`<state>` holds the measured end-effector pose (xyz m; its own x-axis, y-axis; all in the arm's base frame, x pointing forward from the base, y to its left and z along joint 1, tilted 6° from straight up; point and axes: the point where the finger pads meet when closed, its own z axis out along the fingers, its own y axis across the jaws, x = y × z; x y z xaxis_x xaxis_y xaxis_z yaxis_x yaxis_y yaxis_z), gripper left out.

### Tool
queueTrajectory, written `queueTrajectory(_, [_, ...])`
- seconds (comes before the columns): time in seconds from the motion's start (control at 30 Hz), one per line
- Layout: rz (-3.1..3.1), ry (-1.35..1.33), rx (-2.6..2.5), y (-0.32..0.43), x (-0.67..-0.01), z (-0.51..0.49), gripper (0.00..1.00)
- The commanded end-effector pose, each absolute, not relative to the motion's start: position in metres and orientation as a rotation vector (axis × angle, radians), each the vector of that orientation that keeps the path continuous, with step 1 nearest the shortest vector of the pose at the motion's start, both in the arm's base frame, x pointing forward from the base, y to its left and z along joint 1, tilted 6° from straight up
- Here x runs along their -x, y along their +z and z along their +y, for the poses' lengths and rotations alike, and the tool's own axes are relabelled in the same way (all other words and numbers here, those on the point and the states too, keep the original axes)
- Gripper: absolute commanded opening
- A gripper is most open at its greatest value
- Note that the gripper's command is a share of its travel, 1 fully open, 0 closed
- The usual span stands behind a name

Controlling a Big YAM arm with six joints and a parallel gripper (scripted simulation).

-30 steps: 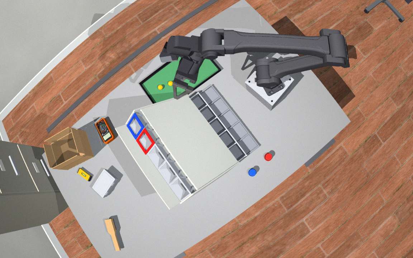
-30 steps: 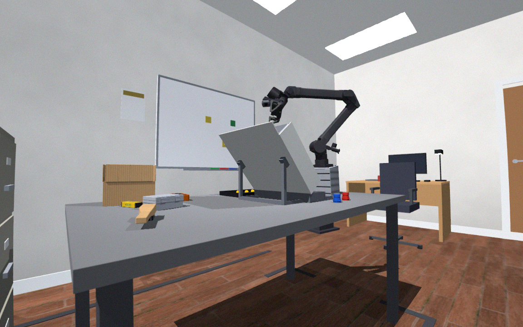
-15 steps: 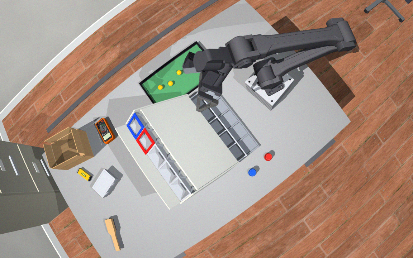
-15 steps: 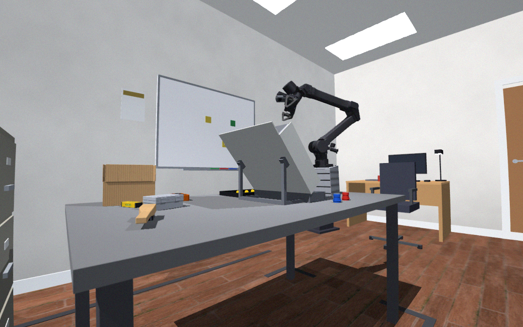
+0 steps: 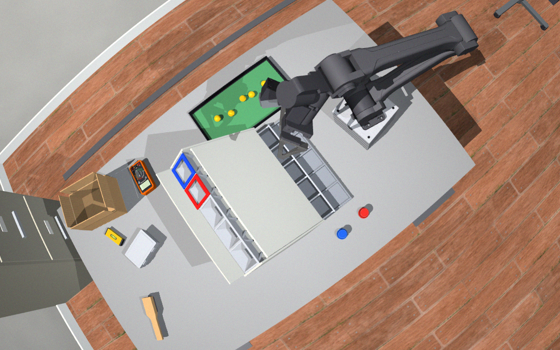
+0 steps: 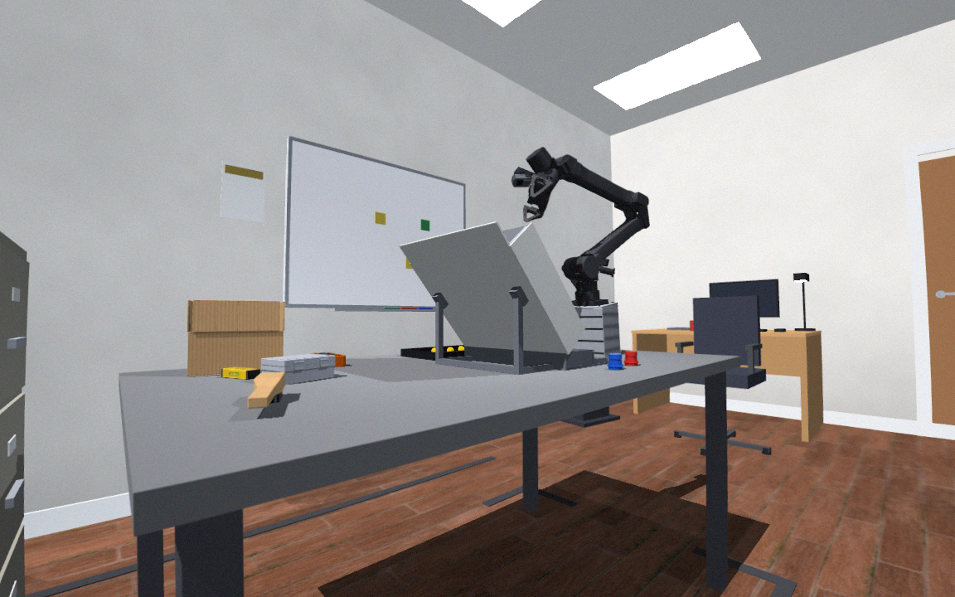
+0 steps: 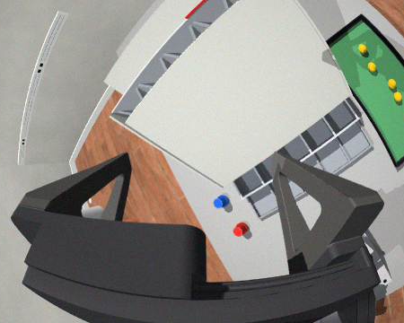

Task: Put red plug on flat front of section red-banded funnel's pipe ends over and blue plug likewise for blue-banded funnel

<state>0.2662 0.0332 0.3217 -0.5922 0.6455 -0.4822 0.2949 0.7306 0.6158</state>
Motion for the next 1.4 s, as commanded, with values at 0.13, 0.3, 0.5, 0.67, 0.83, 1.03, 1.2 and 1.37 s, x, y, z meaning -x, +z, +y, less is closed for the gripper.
queueTrajectory(0.13, [2.206,0.634,-0.712,0.288,-0.273,0.034,1.00])
queueTrajectory(0.3, [2.206,0.626,-0.707,0.263,-0.277,0.034,1.00])
queueTrajectory(0.5, [2.210,0.623,-0.709,0.245,-0.278,0.035,1.00])
queueTrajectory(0.67, [2.217,0.620,-0.715,0.222,-0.280,0.037,1.00])
queueTrajectory(0.83, [2.224,0.617,-0.720,0.199,-0.281,0.040,1.00])
queueTrajectory(1.03, [2.228,0.614,-0.722,0.187,-0.282,0.041,1.00])
queueTrajectory(1.2, [2.231,0.609,-0.720,0.179,-0.282,0.042,1.00])
queueTrajectory(1.37, [2.234,0.604,-0.719,0.170,-0.283,0.043,1.00])
